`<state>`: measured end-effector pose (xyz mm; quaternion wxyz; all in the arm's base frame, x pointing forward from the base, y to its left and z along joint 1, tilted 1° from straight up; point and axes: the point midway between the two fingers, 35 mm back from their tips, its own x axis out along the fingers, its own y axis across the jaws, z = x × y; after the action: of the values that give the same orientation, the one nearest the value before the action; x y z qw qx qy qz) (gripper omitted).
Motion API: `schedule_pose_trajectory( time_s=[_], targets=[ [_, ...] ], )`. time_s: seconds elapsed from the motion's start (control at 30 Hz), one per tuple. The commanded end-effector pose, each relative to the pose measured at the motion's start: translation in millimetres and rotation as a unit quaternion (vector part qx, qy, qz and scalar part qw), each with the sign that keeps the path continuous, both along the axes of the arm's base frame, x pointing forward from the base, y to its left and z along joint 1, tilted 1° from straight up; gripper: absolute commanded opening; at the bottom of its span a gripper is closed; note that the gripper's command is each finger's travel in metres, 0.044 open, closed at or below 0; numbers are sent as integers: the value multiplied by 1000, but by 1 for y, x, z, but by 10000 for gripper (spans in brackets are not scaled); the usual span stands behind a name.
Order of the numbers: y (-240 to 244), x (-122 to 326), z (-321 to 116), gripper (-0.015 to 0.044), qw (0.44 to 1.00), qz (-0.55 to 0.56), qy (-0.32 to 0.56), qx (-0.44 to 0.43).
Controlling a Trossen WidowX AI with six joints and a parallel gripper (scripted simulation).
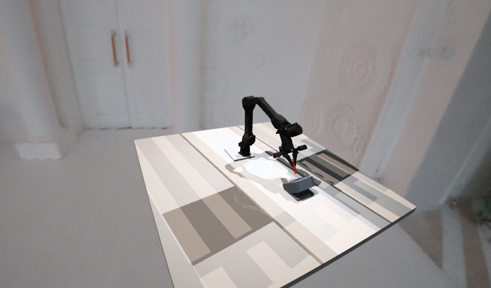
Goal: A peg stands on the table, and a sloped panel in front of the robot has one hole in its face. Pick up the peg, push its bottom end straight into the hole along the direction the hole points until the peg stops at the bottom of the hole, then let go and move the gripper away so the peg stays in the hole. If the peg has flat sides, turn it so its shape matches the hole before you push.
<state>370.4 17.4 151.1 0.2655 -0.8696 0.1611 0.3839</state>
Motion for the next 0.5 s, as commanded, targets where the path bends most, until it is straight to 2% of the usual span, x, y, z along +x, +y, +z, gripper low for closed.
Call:
schedule_pose_trajectory(
  time_s=[0.0,0.47],
  targets=[
    [-3,1,-4,0,1000,-4,-3,-2],
    [-4,8,-12,0,1000,-4,-7,-3]
  ],
)
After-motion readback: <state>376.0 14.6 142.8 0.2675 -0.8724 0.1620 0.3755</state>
